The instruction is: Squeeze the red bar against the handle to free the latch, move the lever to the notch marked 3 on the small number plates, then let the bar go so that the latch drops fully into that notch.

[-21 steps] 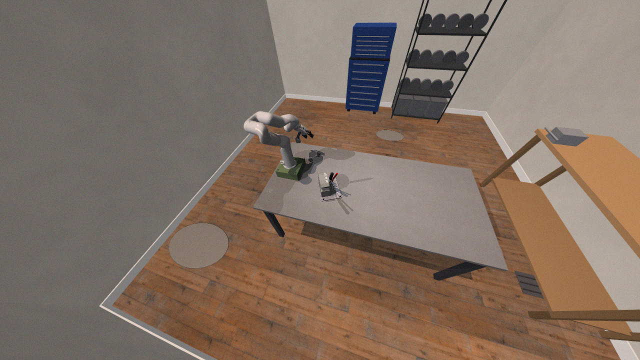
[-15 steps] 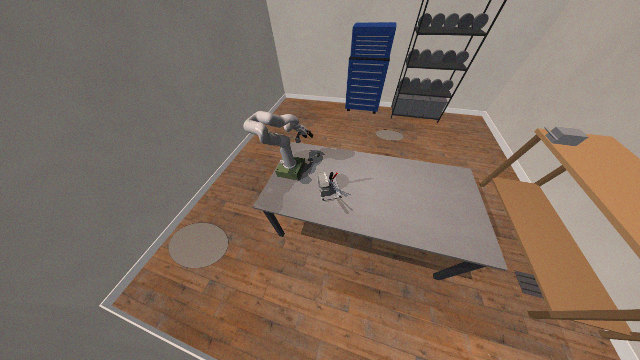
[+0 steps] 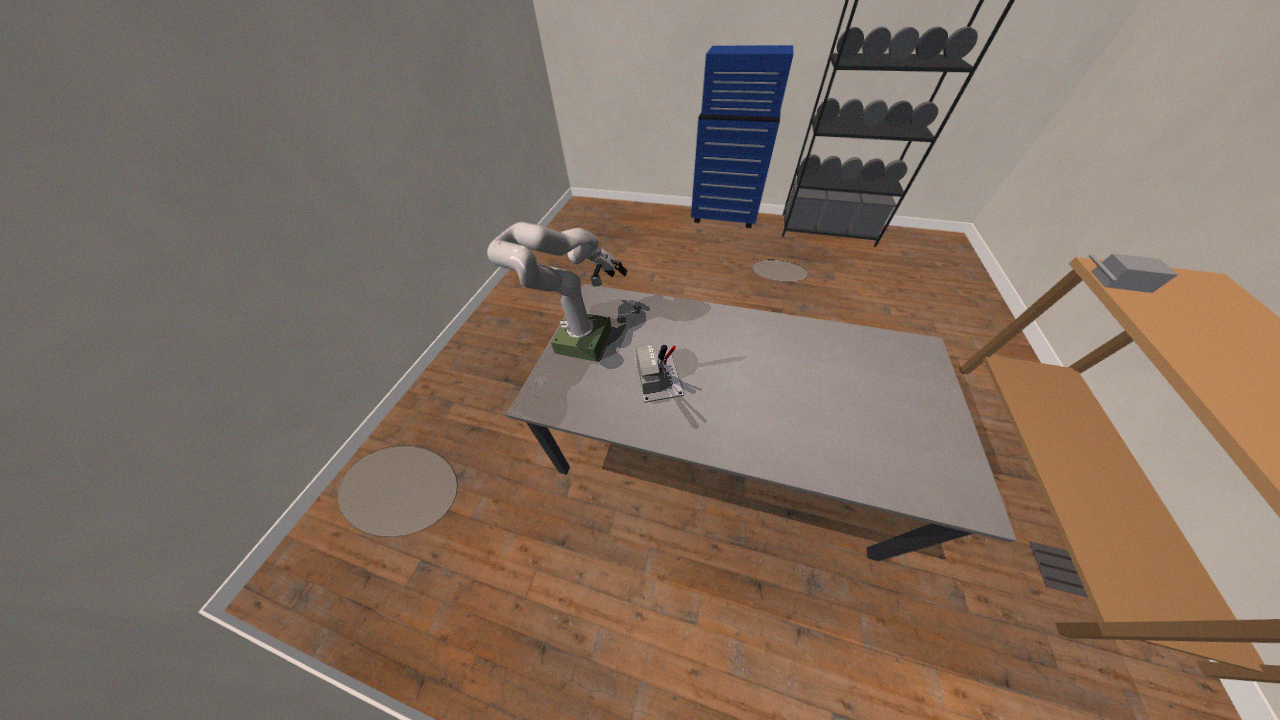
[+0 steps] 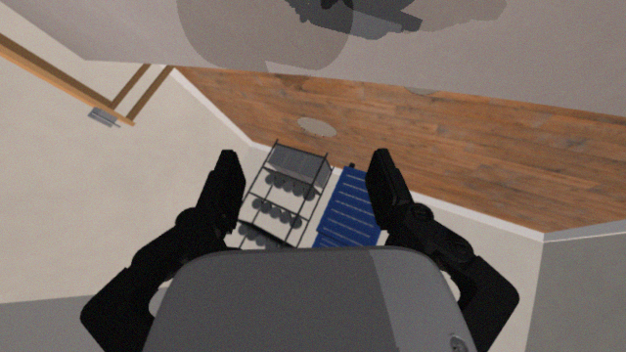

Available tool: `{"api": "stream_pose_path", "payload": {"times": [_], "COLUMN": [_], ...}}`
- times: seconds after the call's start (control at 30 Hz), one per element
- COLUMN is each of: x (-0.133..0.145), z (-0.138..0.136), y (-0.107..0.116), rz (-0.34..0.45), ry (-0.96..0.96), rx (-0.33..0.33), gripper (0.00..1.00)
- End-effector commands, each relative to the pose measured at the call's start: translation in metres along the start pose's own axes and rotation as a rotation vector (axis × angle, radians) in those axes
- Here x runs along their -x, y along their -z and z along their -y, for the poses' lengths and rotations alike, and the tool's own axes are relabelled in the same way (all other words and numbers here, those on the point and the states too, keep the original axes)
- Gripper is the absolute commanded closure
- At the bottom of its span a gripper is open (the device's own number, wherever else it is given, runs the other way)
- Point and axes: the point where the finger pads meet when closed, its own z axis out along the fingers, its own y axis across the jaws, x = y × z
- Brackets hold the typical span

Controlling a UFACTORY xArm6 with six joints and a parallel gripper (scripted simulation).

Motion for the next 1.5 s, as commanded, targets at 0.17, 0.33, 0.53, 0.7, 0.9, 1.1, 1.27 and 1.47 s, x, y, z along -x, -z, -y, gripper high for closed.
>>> {"api": "stream_pose_path", "payload": {"times": [0.17,0.33,0.53,0.7,0.9,1.1,1.27,1.47], "x": [0.016,0.018,0.010,-0.015,-0.047,-0.086,-0.129,-0.187], "z": [0.069,0.133,0.185,0.256,0.322,0.375,0.417,0.459], "y": [-0.006,-0.011,-0.013,-0.010,-0.007,0.001,0.012,0.032], "rz": [-0.121,-0.233,-0.322,-0.453,-0.552,-0.631,-0.693,-0.752], "ry": [-0.239,-0.458,-0.638,-0.926,-1.162,-1.380,-1.589,-1.868], "rx": [-0.086,-0.156,-0.207,-0.272,-0.312,-0.338,-0.352,-0.354], "gripper": [0.00,0.00,0.00,0.00,0.00,0.00,0.00,0.00]}}
